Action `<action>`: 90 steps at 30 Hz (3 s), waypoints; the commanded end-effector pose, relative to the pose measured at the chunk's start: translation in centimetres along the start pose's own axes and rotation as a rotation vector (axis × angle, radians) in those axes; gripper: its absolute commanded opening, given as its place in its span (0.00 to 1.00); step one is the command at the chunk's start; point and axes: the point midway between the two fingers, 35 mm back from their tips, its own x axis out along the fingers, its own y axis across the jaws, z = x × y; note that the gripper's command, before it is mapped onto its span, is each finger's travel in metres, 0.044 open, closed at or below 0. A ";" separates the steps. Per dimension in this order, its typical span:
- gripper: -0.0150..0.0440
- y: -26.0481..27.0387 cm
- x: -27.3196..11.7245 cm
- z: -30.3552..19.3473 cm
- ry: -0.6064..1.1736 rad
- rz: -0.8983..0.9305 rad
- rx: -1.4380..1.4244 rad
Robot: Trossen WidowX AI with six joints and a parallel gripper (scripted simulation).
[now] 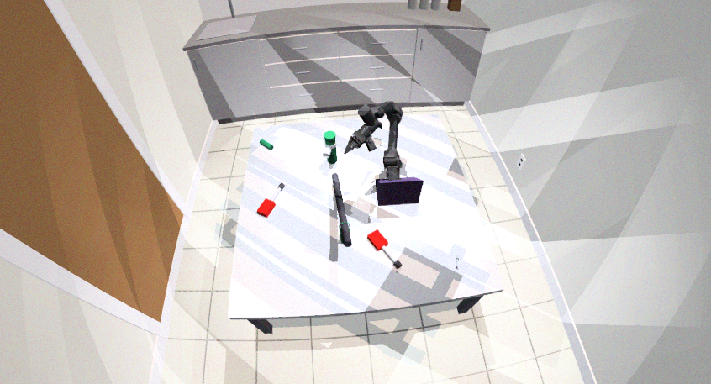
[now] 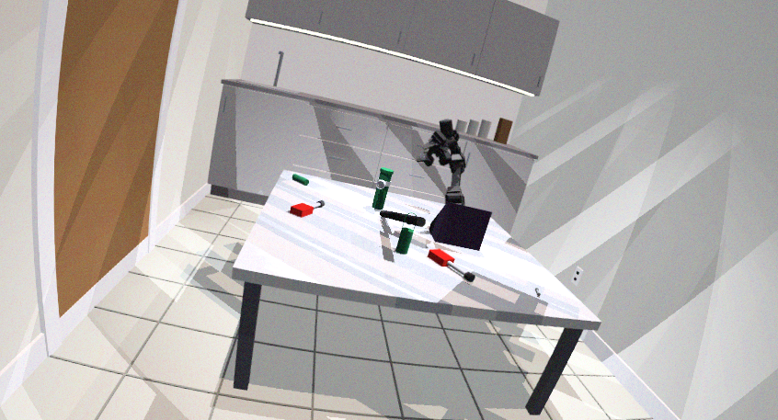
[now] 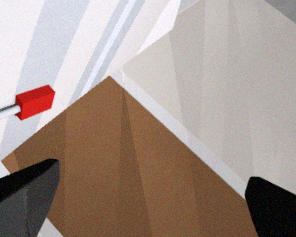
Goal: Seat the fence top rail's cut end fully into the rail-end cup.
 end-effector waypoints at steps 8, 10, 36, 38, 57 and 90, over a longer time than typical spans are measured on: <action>1.00 2.1 2.1 -0.2 0.023 0.178 0.593; 1.00 2.8 2.6 -0.3 0.052 0.230 0.772; 1.00 9.8 6.5 -1.0 0.955 0.371 2.438; 1.00 9.8 6.5 -1.0 0.967 0.366 2.451; 1.00 11.0 6.4 -2.3 0.910 0.422 2.308; 1.00 21.9 2.0 -10.3 0.539 0.779 1.156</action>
